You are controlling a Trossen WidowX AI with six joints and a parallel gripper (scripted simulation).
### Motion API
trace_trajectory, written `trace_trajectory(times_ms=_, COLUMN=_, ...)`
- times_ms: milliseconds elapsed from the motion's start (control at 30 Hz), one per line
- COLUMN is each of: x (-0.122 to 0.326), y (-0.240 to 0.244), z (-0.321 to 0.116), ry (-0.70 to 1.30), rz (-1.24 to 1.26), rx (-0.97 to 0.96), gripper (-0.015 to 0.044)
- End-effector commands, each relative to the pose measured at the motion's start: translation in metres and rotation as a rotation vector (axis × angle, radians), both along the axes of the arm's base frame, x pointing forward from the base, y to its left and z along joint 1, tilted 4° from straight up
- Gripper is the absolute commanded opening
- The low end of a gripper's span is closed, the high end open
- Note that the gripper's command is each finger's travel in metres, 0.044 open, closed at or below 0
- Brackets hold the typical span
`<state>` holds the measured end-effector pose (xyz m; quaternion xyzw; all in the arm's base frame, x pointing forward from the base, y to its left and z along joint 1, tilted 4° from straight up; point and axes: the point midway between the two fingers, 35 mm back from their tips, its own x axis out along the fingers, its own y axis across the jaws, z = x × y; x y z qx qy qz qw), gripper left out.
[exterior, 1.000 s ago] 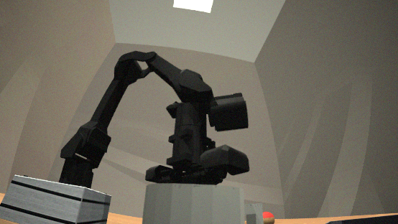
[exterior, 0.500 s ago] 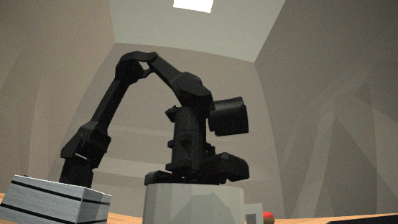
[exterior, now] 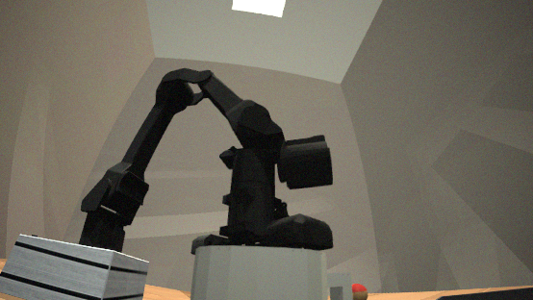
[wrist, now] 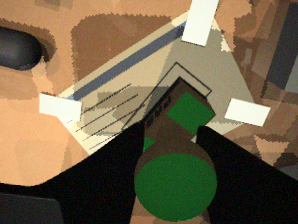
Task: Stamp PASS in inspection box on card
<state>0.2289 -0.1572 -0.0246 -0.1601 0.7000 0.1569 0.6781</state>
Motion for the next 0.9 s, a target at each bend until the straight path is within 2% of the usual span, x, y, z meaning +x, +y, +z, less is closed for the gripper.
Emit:
trace_trajectory(times_ms=0, x=-0.0003, y=0.0010, z=-0.0021, ry=0.001, rz=0.004, rx=0.007, gripper=0.0000)
trace_trajectory(times_ms=867, x=-0.0004, y=0.0009, z=-0.0063, ry=0.003, rz=0.003, rx=0.008, gripper=0.0000)
